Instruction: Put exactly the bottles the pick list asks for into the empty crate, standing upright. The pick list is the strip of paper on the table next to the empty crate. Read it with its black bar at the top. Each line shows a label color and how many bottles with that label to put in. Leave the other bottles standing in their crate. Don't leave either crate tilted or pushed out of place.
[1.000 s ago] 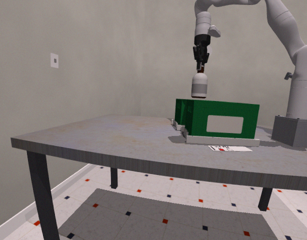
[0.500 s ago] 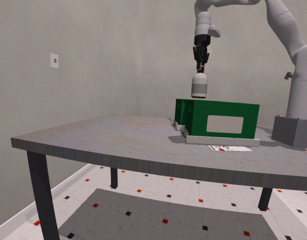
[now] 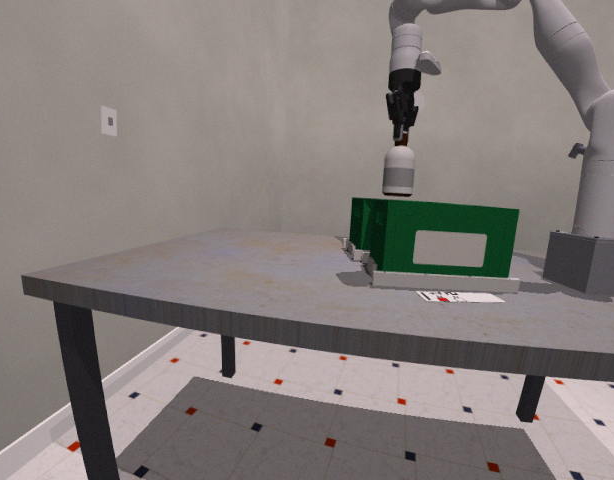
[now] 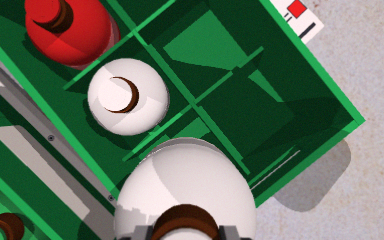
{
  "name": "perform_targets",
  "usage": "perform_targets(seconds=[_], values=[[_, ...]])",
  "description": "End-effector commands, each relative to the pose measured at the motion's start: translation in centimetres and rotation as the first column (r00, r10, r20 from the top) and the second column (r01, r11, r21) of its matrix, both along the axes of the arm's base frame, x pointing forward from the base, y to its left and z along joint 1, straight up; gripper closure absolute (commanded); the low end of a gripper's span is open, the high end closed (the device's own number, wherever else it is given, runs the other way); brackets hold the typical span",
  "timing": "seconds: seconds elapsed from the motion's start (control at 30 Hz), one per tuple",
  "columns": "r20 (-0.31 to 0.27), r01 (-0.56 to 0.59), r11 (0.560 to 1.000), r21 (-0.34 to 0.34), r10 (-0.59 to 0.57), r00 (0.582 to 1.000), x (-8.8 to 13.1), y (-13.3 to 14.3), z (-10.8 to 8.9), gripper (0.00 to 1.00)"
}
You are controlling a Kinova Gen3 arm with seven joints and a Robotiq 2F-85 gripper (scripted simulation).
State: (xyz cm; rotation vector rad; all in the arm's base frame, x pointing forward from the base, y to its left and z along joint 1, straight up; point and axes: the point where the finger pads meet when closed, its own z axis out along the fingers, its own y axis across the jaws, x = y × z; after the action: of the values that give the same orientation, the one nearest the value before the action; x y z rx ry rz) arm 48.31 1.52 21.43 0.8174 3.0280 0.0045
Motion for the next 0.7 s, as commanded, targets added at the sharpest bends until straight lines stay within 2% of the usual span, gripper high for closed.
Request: perform_targets(seconds=[0.0,0.67], values=[[0.002,0.0,1.0,0.0,0.0,1.0,0.04,0.01,0.1,0.9],[0.002,0.0,1.0,0.0,0.0,1.0,0.05,-0.02,-0.29,0.9]])
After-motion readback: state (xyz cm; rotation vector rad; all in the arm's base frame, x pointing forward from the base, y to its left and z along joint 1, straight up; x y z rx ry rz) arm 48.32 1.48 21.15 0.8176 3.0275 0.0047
